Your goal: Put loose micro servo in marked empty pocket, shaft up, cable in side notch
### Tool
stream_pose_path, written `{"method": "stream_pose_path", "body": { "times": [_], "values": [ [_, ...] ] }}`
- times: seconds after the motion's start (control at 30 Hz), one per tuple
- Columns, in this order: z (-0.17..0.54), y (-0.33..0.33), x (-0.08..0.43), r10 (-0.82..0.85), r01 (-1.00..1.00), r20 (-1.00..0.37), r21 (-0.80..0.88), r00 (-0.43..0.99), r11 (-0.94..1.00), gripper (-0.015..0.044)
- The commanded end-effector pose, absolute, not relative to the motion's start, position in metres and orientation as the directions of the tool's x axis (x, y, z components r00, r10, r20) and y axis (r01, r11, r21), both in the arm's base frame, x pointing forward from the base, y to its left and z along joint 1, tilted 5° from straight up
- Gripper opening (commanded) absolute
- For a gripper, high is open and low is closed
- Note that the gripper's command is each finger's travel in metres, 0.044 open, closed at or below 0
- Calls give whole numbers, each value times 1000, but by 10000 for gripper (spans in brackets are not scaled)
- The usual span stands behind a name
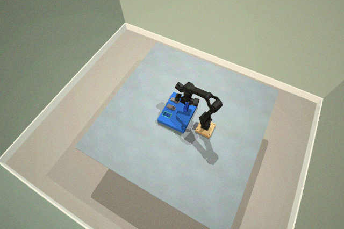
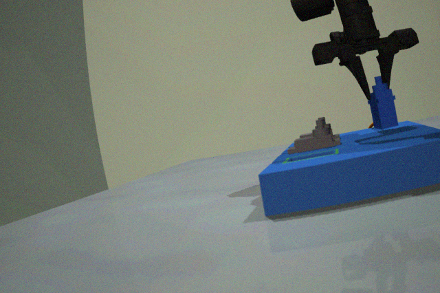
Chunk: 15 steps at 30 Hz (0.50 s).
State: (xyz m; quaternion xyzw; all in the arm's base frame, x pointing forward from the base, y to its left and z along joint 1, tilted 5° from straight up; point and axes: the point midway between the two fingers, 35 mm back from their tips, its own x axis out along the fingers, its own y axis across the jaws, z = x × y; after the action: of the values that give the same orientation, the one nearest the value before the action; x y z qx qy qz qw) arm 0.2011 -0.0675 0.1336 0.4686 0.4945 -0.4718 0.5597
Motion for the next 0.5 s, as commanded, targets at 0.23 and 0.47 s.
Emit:
{"method": "stream_pose_path", "body": {
  "times": [0.23, 0.47],
  "values": [
    [154, -64, 194, -67, 990, -994, 77, 85, 116, 0],
    [154, -62, 196, -67, 990, -994, 77, 85, 116, 0]
  ]
}}
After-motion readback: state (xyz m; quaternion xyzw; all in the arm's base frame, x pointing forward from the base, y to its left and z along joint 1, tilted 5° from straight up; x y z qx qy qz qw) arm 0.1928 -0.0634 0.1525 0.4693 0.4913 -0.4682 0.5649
